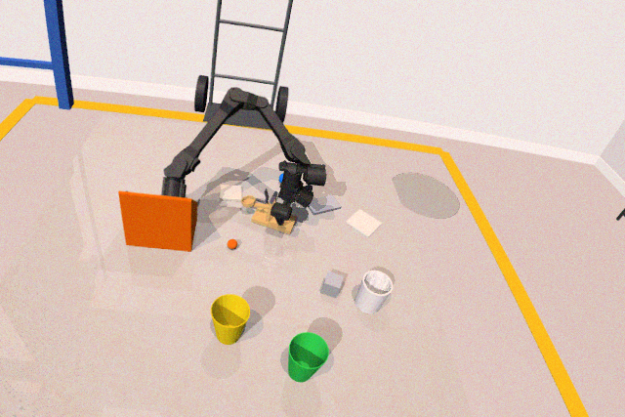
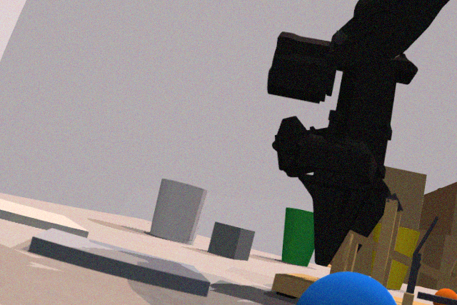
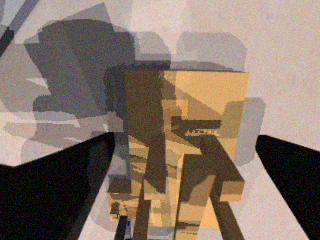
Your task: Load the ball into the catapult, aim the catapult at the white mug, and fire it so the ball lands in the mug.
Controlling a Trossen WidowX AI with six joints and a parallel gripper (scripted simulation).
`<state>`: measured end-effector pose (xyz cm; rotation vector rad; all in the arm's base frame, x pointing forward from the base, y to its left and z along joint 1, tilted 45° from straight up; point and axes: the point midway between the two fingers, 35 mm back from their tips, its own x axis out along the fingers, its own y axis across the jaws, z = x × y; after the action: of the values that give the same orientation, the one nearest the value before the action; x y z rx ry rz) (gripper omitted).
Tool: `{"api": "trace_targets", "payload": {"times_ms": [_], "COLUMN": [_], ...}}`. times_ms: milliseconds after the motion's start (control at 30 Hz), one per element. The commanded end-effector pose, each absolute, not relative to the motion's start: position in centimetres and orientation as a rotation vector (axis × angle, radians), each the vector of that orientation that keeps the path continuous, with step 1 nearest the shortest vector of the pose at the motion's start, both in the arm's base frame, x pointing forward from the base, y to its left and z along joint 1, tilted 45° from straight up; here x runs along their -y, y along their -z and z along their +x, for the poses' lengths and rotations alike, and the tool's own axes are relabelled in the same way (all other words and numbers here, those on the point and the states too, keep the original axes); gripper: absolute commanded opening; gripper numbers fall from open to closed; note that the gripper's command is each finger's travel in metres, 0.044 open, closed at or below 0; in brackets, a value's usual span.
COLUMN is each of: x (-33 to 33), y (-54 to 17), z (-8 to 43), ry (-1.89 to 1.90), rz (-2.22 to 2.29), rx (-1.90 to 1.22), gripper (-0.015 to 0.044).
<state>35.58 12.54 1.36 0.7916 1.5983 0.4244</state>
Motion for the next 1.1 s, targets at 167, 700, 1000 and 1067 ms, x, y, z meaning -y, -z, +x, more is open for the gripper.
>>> {"api": "trace_targets", "payload": {"times_ms": [167, 700, 1000, 1067], "x": [-12.7, -10.9, -4.7, -2.0], "y": [-1.2, -2.9, -0.4, 2.3], "z": [35.5, 35.7, 37.2, 37.5], "ry": [-0.425, -0.422, -0.328, -0.276], "rz": [0.792, 0.79, 0.866, 0.914], "rx": [-1.6, -1.601, -1.635, -1.654], "gripper": [0.0335, 0.0032, 0.0, 0.0]}}
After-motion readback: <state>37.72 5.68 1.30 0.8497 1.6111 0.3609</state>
